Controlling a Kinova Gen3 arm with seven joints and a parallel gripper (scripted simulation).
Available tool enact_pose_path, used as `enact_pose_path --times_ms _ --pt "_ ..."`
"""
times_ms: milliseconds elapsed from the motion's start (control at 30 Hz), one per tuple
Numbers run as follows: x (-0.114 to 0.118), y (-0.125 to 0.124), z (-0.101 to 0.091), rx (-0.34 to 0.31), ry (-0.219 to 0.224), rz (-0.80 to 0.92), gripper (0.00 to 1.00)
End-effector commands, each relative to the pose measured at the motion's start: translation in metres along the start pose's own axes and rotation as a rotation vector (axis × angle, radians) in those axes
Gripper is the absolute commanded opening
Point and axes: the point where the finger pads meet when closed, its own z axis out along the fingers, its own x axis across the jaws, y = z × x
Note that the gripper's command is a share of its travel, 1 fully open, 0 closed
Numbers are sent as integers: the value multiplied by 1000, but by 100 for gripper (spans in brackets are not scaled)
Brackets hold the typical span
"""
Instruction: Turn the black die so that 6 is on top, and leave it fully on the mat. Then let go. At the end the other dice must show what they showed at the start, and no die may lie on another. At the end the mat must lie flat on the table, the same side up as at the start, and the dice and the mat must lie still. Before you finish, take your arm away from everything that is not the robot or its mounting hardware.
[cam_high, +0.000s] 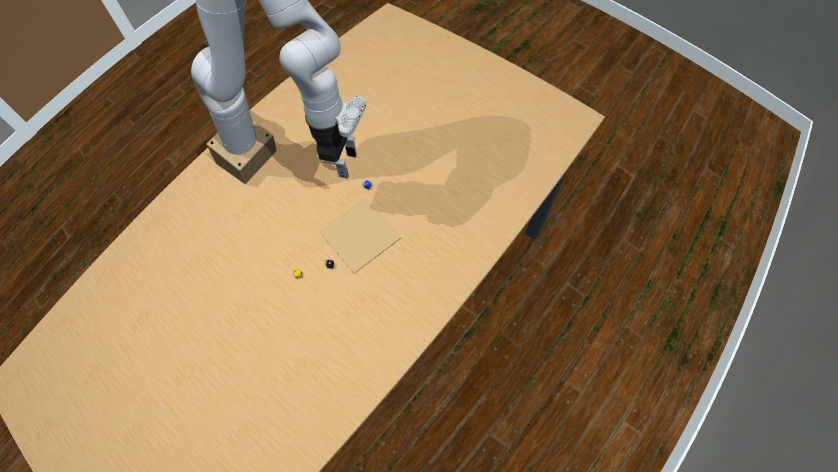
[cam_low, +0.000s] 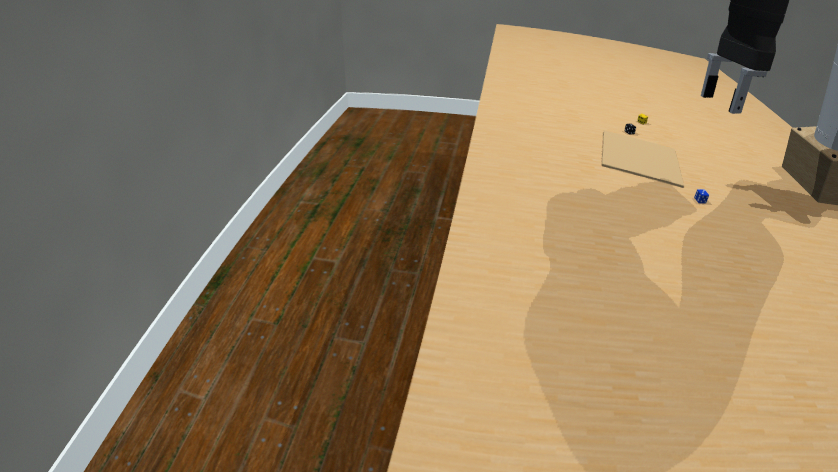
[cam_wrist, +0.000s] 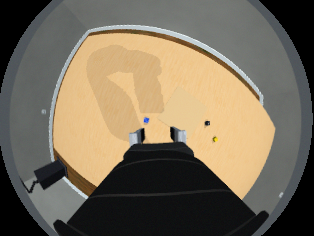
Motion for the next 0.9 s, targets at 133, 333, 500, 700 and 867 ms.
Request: enact_pose_path --times_ms 133,333,500,700,867 --pt "54 -1 3 -19 30 358 100" --pt "74 -1 4 -21 29 531 100" --pt "111 -1 5 -15 23 854 100" --pt "148 1 7 3 11 1153 100" --pt "168 2 8 17 2 1306 100"
